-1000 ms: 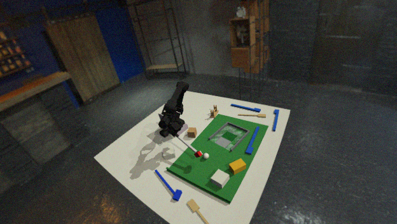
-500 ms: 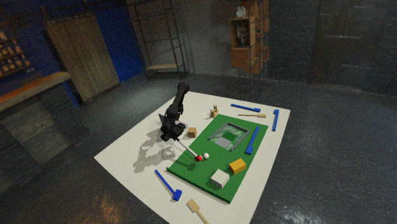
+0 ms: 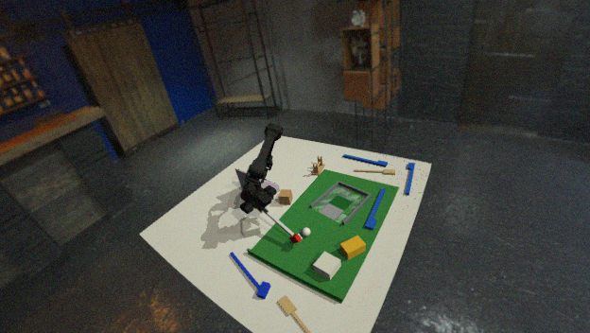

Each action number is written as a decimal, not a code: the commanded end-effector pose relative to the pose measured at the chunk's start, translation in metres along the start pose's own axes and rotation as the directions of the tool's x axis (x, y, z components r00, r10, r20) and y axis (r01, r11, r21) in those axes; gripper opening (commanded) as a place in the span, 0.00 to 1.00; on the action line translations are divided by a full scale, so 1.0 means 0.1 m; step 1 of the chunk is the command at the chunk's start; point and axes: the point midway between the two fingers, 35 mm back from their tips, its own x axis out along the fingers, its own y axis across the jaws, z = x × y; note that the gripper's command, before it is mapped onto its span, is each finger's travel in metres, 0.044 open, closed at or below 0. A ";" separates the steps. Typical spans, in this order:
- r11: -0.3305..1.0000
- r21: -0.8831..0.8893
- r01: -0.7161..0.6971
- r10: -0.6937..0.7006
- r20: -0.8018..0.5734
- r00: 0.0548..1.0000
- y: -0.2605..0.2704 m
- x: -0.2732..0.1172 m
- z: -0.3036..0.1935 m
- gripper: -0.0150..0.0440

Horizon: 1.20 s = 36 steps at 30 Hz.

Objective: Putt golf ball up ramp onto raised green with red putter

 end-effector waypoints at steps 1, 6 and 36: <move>1.000 0.006 -0.006 0.006 0.005 1.000 0.01 0.08 0.00 0.25; 1.000 0.006 -0.007 0.006 0.005 1.000 0.01 0.12 -0.01 0.25; 1.000 0.009 -0.008 0.008 0.001 1.000 -0.24 0.13 -0.02 0.25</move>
